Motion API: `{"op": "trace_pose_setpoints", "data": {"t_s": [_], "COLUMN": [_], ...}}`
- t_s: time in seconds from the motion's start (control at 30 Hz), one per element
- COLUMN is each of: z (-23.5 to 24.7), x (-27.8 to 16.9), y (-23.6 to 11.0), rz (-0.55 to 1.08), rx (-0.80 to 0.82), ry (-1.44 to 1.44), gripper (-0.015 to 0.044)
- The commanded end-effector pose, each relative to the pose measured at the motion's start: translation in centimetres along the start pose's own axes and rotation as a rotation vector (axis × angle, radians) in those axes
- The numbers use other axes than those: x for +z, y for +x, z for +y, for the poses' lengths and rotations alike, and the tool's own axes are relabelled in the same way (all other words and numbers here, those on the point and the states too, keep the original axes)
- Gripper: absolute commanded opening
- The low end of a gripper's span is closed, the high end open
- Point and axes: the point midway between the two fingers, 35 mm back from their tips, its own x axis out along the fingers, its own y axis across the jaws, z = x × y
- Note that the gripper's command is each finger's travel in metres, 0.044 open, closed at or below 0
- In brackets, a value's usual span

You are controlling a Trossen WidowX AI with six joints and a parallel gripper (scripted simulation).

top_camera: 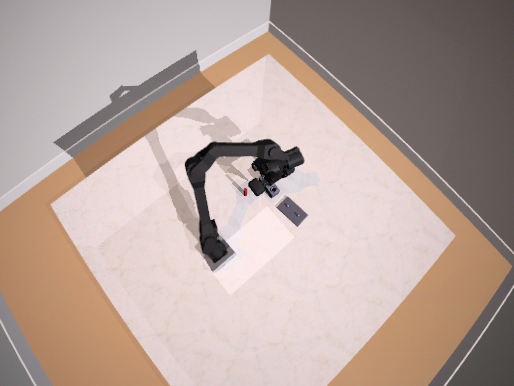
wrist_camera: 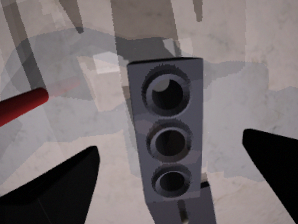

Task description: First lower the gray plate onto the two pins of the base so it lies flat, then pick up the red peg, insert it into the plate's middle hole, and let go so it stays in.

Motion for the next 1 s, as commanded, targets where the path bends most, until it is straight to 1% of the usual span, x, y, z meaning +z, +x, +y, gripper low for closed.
{"op": "trace_pose_setpoints", "data": {"t_s": [0.0, 0.87, 0.97], "z": [0.0, 0.1, 0.1], "x": [0.0, 0.1, 0.1], "y": [0.6, 4.5, 4.5], "rz": [-0.004, -0.008, -0.008], "rx": [-0.001, -0.001, -0.001], "ry": [0.006, 0.005, 0.005], "gripper": [0.044, 0.044, 0.0361]}}
